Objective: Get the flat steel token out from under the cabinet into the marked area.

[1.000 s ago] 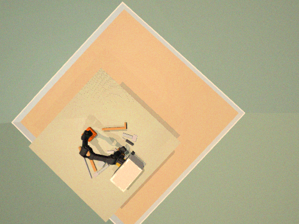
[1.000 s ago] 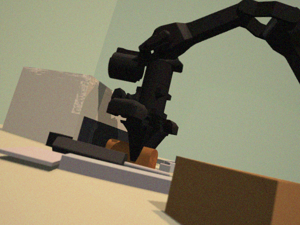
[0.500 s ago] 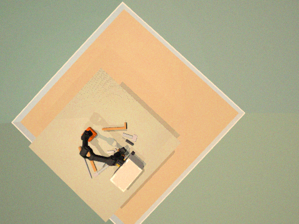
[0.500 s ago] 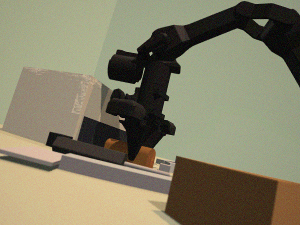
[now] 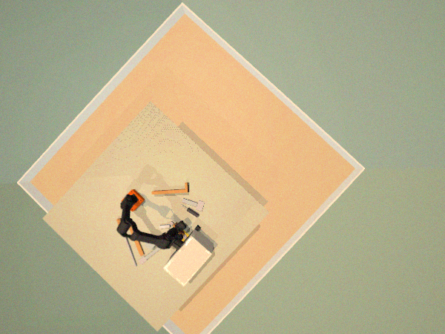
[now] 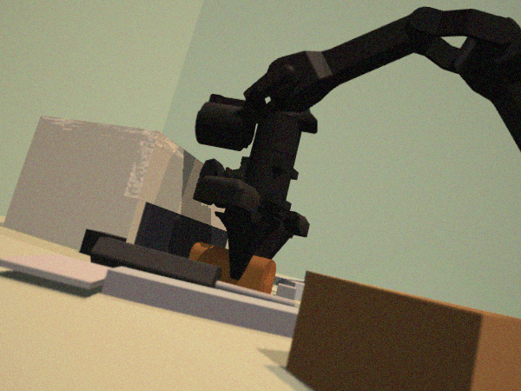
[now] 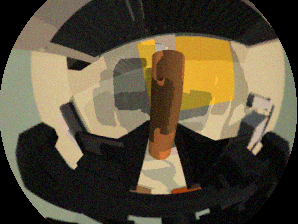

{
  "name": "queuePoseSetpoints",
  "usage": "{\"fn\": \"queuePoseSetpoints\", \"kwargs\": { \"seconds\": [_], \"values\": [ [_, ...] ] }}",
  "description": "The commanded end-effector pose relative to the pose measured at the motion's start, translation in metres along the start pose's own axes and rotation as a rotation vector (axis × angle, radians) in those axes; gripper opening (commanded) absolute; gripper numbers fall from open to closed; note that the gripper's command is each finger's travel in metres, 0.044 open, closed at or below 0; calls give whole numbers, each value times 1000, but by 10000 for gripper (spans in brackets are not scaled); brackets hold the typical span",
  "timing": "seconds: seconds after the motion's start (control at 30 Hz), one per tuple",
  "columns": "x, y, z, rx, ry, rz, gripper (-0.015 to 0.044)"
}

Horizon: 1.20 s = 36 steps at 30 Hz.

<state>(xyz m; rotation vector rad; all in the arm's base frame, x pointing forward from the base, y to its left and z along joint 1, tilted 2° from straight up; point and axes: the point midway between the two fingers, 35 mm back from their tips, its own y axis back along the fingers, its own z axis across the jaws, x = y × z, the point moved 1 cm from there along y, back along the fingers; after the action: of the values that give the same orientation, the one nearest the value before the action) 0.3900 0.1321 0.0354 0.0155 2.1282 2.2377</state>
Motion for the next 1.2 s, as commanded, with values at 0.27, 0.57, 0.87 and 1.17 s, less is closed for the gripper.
{"fn": "queuePoseSetpoints", "kwargs": {
  "seconds": [0.27, 0.57, 0.87, 1.17],
  "values": [
    [6, -1, -3, 9, 0, -1, 0],
    [14, -1, -2, 9, 0, 0, 0],
    [23, -1, -2, 9, 0, 1, 0],
    [32, -1, -1, 9, 0, 2, 0]
  ]
}}
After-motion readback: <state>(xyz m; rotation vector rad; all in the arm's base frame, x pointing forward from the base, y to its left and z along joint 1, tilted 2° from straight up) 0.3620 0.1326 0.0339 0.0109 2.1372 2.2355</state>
